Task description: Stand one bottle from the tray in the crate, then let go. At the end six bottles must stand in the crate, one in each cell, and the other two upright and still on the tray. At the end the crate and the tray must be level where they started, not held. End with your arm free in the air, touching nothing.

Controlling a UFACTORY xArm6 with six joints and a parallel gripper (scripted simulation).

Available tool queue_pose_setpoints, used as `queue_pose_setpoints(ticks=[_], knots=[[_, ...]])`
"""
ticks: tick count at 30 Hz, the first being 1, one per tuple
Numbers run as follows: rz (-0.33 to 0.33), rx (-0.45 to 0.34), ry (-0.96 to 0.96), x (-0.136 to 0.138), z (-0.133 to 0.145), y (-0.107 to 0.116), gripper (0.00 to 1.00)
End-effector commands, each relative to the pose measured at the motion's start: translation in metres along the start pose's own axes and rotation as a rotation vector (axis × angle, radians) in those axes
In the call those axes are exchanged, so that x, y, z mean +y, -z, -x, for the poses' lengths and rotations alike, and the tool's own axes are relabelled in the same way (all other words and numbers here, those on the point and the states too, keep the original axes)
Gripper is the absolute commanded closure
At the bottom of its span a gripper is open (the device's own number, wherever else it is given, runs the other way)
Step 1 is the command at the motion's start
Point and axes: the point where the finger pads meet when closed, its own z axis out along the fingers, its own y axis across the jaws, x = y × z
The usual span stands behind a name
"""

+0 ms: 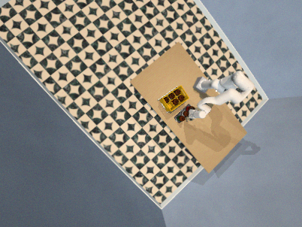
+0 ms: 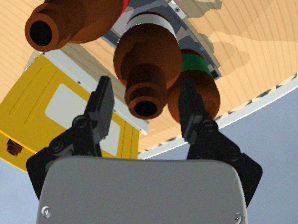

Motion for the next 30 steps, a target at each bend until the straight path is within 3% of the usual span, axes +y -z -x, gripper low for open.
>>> queue_pose_setpoints(ticks=[1,13,14,30], knots=[[0.003,-0.002,0.000,0.0013,0.0007,0.0008,0.35],[0.003,-0.002,0.000,0.0013,0.0007,0.0007,0.35],[0.003,-0.002,0.000,0.0013,0.0007,0.0007,1.00],[0.003,-0.002,0.000,0.0013,0.0007,0.0007,1.00]])
